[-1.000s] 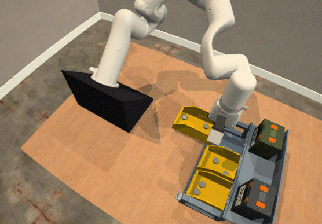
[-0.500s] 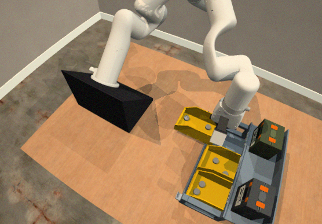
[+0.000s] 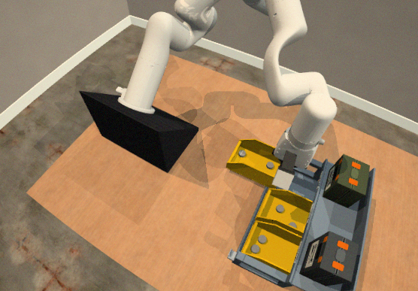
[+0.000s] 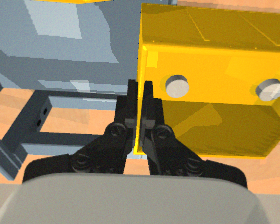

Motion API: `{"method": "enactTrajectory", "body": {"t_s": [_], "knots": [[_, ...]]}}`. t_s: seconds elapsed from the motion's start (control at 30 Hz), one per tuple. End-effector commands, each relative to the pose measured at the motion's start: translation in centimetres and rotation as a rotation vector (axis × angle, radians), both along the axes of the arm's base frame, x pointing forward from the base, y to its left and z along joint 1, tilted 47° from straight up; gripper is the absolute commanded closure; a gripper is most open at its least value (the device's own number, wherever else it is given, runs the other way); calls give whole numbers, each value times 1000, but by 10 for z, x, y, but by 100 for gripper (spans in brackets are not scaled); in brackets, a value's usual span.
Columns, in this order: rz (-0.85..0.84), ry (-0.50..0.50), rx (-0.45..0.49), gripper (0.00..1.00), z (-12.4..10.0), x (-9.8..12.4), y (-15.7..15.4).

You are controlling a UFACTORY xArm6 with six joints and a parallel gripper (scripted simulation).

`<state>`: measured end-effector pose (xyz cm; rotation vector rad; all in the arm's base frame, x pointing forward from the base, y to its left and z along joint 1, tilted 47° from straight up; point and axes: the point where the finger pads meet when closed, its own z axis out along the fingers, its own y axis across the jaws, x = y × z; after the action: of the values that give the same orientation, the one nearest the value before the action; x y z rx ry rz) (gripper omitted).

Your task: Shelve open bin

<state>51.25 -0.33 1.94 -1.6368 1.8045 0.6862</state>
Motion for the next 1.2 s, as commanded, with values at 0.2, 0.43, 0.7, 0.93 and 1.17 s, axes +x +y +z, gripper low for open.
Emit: {"method": "enactTrajectory", "body": {"t_s": [0.2, 0.43, 0.7, 0.93, 1.17], "knots": [[-2, -3, -1, 67, 1, 1, -1], [-2, -3, -1, 67, 1, 1, -1], [-2, -3, -1, 67, 1, 1, -1], [-2, -3, -1, 67, 1, 1, -1], [-2, -3, -1, 67, 1, 1, -1]]}}
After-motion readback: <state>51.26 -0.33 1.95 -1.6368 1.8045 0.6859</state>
